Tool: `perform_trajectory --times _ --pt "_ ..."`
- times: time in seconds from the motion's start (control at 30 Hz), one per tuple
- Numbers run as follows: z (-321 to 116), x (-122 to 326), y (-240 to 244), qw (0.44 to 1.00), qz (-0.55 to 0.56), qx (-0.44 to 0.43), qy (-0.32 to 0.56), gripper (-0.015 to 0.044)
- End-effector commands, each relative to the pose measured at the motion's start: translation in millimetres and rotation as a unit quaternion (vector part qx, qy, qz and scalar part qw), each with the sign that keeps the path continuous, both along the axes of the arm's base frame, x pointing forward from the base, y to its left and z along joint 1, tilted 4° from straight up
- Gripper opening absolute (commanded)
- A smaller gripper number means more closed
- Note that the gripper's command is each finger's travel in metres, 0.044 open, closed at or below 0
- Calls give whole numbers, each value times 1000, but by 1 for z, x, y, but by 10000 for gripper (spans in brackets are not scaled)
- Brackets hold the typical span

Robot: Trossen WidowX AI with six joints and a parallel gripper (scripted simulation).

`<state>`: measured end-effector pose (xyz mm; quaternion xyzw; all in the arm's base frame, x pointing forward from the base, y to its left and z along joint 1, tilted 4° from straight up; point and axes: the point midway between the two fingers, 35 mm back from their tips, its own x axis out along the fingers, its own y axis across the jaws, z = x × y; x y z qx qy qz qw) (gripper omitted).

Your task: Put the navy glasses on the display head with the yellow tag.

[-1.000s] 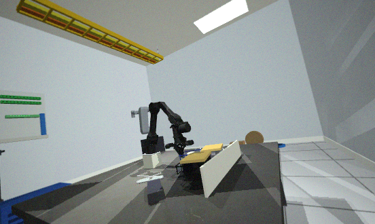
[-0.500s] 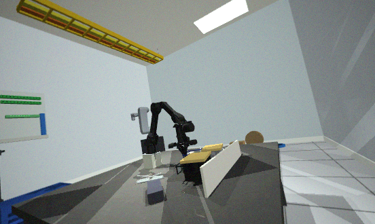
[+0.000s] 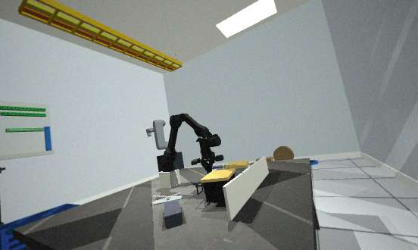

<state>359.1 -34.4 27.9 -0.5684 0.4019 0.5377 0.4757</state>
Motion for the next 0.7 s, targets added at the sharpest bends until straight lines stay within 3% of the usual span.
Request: perform_trajectory --times 0.0,0.67 --pt "1 6 1 1000 -2 -1 0 0" --pt "5 37 8 1000 -2 -1 -1 0"
